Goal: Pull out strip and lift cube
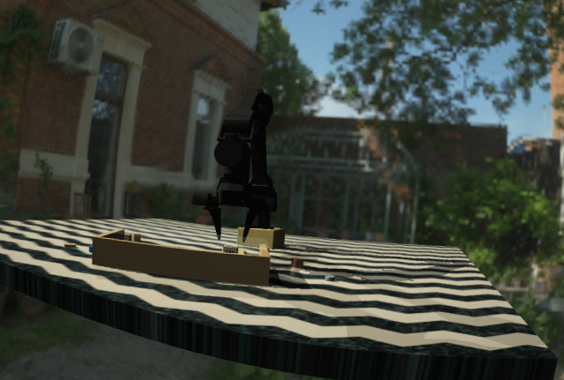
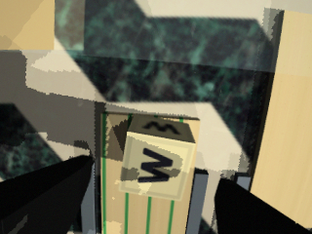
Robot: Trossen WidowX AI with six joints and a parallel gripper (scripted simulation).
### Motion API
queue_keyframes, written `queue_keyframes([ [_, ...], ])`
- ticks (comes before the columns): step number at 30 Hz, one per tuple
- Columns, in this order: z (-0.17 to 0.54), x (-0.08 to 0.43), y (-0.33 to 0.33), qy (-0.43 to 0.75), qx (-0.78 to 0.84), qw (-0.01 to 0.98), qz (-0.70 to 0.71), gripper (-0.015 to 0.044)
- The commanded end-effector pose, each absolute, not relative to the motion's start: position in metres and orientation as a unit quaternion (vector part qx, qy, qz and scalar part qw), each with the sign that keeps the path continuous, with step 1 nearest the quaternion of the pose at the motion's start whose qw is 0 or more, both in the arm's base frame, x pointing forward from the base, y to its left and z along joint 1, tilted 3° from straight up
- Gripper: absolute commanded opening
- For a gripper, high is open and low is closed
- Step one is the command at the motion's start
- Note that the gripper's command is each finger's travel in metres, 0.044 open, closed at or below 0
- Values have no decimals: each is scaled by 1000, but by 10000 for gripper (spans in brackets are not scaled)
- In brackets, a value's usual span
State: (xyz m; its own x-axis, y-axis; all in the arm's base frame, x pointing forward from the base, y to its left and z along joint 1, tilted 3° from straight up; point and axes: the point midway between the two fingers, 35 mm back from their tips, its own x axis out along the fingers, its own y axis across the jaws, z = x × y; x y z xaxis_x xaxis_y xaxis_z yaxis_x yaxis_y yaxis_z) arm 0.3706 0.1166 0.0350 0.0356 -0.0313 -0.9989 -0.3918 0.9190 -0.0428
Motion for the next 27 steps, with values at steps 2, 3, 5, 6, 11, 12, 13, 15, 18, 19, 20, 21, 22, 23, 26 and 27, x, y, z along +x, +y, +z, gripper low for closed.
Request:
queue_keyframes([
  [2,26,370,116,684,-154,701,126,250],
  [3,25,370,116,684,-154,701,126,250],
  [5,21,370,116,684,-154,701,126,250],
  [6,20,370,115,684,-154,701,126,250],
  [11,11,370,115,684,-154,701,126,250],
  [12,10,370,115,684,-154,701,126,250],
  [13,8,370,115,684,-154,701,126,250],
  [15,5,370,115,684,-154,701,126,250],
  [18,0,370,114,684,-154,701,126,250],
  [19,-1,370,114,684,-154,701,126,250],
  [20,-2,370,114,684,-154,701,126,250],
  [21,-2,370,114,684,-154,701,126,250],
  [22,-2,370,114,684,-154,701,126,250],
  [23,0,371,115,684,-154,702,127,224],
  [26,0,371,115,684,-154,702,127,145],
  [27,0,371,115,684,-154,702,127,138],
])
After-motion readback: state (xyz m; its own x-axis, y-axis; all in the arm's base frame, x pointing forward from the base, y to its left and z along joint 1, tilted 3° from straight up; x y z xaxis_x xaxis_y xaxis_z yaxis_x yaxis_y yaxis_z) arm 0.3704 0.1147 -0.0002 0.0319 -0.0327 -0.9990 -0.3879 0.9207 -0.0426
